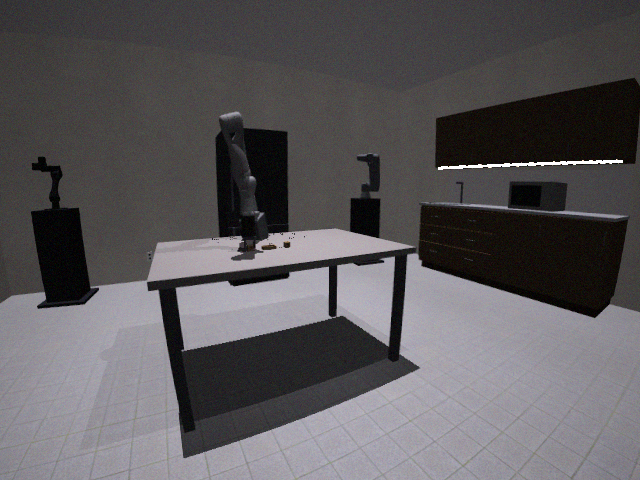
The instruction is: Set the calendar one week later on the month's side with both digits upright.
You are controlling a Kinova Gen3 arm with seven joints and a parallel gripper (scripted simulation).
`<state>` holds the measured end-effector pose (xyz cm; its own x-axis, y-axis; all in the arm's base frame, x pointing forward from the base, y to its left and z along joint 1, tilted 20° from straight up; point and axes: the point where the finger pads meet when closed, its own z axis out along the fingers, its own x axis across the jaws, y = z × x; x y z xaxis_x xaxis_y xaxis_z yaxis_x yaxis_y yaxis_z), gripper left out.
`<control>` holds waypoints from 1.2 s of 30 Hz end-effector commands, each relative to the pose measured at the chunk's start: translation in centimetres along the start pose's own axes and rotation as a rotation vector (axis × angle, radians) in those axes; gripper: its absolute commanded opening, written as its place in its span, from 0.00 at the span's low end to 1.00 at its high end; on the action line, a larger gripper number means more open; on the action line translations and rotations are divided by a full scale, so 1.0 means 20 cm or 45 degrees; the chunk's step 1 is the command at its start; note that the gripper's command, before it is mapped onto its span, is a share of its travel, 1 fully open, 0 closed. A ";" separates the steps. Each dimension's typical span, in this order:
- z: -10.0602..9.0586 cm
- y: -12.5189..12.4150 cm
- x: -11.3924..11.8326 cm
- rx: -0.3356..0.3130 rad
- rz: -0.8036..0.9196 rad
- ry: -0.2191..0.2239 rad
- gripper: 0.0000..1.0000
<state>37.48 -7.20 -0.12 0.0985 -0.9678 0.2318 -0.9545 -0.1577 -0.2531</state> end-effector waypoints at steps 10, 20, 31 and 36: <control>-0.05 0.00 0.00 0.003 -0.001 0.000 0.87; -0.13 0.00 0.00 0.003 -0.001 0.000 0.87; -0.25 0.00 0.00 0.003 -0.001 0.000 0.87; -0.28 0.00 0.00 0.003 -0.001 0.000 0.87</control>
<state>35.65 -6.72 4.47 0.0864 -0.9690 0.2316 -0.9593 -0.1436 -0.2430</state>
